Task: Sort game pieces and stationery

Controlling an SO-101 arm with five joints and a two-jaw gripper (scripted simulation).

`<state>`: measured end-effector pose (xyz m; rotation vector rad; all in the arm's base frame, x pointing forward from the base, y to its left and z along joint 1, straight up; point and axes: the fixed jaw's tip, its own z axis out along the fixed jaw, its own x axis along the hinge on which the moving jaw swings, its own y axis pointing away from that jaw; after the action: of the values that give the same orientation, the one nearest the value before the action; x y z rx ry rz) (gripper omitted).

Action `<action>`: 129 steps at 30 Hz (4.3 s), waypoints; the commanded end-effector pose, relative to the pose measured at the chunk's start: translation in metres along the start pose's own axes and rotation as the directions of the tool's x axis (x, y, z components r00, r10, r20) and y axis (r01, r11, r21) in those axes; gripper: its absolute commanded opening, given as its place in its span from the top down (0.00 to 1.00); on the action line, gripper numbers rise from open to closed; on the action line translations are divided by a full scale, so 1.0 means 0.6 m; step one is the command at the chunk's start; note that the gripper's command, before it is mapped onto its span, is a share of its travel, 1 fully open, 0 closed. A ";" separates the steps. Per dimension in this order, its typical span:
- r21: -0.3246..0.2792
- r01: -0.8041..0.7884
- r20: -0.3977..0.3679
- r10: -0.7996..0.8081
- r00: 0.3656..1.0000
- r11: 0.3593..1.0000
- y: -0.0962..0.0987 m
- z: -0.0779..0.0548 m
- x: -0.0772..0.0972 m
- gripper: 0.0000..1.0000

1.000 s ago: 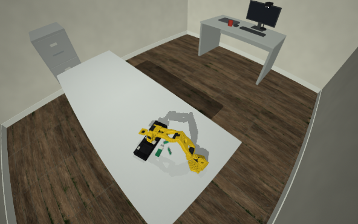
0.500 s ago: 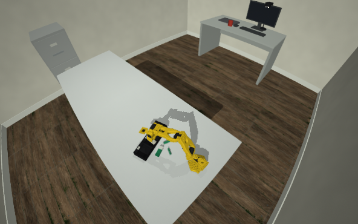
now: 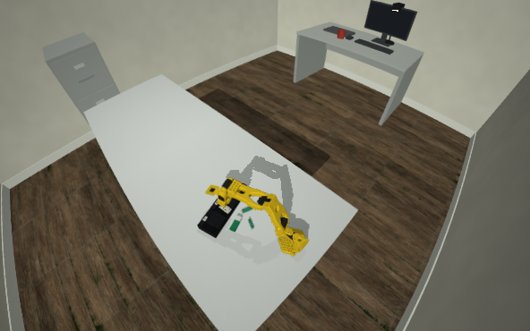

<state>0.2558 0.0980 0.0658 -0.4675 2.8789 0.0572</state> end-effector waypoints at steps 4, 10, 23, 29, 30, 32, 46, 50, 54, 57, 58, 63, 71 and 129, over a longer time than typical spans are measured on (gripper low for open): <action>-0.006 -0.003 0.095 0.004 0.995 1.000 0.005 -0.035 -0.020 0.77; -0.006 -0.003 0.095 0.004 0.995 1.000 0.005 -0.035 -0.020 0.77; -0.004 0.018 0.092 -0.018 0.996 1.000 0.006 -0.035 -0.019 0.77; -0.002 0.071 0.083 -0.071 0.994 0.997 0.008 -0.034 -0.014 0.77; -0.001 0.091 0.080 -0.090 0.993 0.996 0.009 -0.034 -0.013 0.76; 0.001 0.137 0.073 -0.137 0.988 0.991 0.011 -0.034 -0.009 0.76; -0.016 0.571 0.006 -0.571 0.821 0.821 0.027 -0.030 0.030 0.75; -0.039 0.723 -0.012 -0.724 0.690 0.690 0.032 -0.029 0.047 0.75; -0.068 0.845 -0.022 -0.847 0.531 0.531 0.037 -0.029 0.064 0.74; -0.091 0.910 -0.022 -0.914 0.405 0.405 0.039 -0.028 0.076 0.74; -0.098 0.926 -0.021 -0.931 0.364 0.364 0.040 -0.028 0.080 0.74; -0.119 0.962 -0.015 -0.969 0.246 0.246 0.042 -0.028 0.090 0.73; -0.155 0.988 0.007 -1.000 0.022 0.021 0.044 -0.027 0.109 0.73; -0.166 0.983 0.022 -0.997 -0.076 -0.078 0.045 -0.022 0.116 0.73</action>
<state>0.1767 0.0967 0.0548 -2.6028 1.7649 0.0001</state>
